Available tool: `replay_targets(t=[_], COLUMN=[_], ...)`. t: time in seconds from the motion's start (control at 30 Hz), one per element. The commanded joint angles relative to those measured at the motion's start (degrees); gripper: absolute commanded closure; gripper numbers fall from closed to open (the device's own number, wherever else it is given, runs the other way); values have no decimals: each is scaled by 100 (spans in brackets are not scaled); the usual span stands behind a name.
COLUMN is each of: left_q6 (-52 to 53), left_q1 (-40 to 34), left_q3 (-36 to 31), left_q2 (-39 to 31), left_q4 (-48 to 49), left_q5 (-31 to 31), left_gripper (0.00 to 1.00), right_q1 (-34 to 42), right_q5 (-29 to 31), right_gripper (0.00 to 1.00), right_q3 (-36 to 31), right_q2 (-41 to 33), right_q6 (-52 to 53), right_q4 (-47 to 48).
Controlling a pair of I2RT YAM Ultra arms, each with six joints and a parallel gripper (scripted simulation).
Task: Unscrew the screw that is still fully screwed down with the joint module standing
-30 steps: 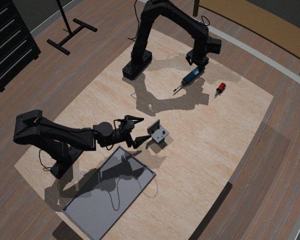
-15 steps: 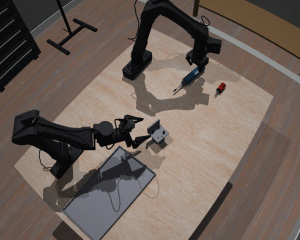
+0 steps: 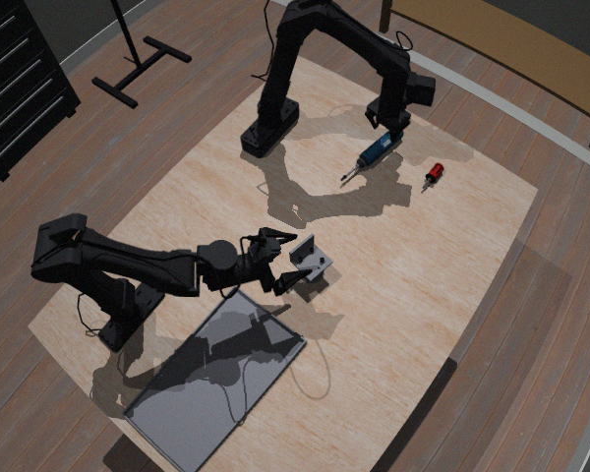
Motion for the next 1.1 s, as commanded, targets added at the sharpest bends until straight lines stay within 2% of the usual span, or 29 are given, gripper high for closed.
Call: replay_targets(t=[0.0,0.07,0.23,0.63,0.8,1.07], left_q6=[8,8,8,8,8,8], left_q1=[-1,-1,-1,-1,-1,-1], left_q3=[50,50,50,50,50,50], left_q2=[-38,-38,-38,-38,-38,-38], left_q4=[-59,-59,-59,-59,-59,-59], left_q5=[-2,-2,-2,-2,-2,-2], left_gripper=[35,35,35,35,35,35], right_q1=[-141,-198,-137,-617,-552,-910], right_q5=[-182,-221,-224,-539,-546,-766], right_gripper=[14,14,14,14,14,14], right_q3=[443,655,694,1885,1925,2687], right_q2=[218,360,307,1200,1079,1750], right_q6=[85,107,108,194,190,245], right_q4=[-116,-136,-151,-350,-378,-489])
